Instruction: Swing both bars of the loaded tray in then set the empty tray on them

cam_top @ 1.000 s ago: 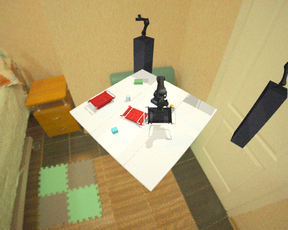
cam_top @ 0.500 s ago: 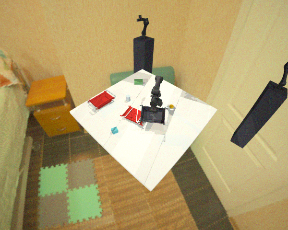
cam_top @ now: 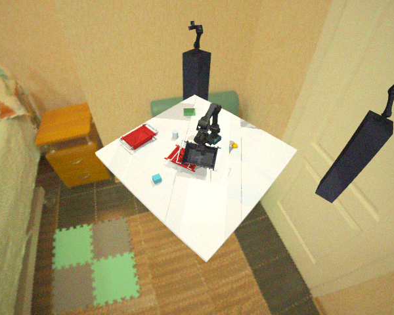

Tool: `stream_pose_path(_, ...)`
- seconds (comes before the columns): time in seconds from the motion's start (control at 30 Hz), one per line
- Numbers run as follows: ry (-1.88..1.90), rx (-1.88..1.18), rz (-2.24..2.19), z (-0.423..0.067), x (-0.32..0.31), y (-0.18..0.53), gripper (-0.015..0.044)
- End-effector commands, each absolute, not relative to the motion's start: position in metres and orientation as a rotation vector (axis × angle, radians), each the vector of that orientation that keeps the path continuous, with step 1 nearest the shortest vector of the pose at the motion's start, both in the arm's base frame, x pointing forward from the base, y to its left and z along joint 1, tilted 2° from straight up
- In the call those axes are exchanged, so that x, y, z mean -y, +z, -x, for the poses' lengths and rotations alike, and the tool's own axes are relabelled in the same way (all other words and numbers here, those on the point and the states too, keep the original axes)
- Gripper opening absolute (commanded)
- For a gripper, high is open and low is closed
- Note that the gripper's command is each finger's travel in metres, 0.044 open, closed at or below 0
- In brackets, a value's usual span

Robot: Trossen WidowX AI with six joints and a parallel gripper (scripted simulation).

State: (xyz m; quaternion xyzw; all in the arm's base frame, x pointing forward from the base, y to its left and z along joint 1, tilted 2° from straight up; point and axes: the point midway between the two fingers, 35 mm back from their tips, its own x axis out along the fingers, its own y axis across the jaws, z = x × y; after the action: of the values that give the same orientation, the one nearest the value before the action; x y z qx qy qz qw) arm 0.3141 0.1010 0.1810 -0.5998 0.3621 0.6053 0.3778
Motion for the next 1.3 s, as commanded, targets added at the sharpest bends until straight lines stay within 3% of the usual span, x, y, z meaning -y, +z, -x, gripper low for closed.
stream_pose_path(0.0, 1.517, -0.924, 1.520, -0.320, -0.088, 0.185, 0.0000)
stream_pose_path(0.97, 1.350, -1.071, 1.352, -0.333, 0.025, 0.182, 0.0000)
stream_pose_path(1.27, 1.346, -1.074, 1.348, -0.333, 0.028, 0.182, 0.0000)
